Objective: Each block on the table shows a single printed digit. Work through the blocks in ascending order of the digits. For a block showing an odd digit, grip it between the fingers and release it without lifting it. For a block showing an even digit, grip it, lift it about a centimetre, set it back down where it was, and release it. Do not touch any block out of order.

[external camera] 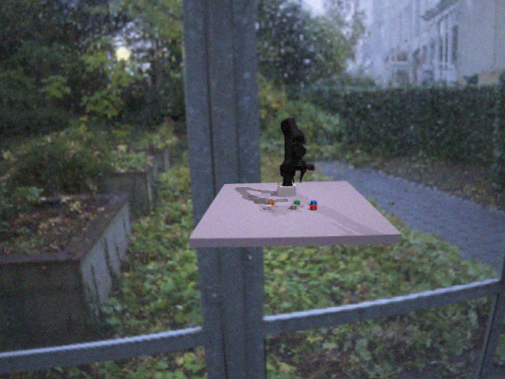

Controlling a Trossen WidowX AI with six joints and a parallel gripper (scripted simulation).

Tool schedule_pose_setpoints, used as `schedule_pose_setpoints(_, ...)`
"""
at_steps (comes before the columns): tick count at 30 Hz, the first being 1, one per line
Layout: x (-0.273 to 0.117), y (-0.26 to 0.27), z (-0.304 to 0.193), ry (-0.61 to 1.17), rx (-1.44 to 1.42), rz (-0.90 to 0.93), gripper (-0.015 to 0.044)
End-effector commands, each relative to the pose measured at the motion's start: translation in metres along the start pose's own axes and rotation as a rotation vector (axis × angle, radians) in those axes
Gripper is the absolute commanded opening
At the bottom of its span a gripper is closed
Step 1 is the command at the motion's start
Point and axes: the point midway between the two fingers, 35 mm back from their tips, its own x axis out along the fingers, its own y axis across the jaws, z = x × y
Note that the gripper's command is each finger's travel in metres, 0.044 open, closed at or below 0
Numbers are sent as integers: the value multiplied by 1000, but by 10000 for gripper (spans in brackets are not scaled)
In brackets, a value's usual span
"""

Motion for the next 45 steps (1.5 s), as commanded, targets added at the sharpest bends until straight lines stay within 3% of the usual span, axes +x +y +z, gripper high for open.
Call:
schedule_pose_setpoints(1, -4, 0, 0, 1, -4, -2, 120)
schedule_pose_setpoints(7, -4, -1, 1, 1, -4, -2, 120)
schedule_pose_setpoints(13, -6, -19, 62, -4, -4, -4, 120)
schedule_pose_setpoints(18, -5, -22, 69, -4, -4, -4, 120)
schedule_pose_setpoints(20, 6, -22, 71, -5, -4, -4, 172)
schedule_pose_setpoints(25, 74, -22, 70, -4, -4, -4, 304)
schedule_pose_setpoints(29, 76, -22, 69, -4, -4, -4, 400)
schedule_pose_setpoints(45, 99, -22, 70, -4, -4, -4, 400)
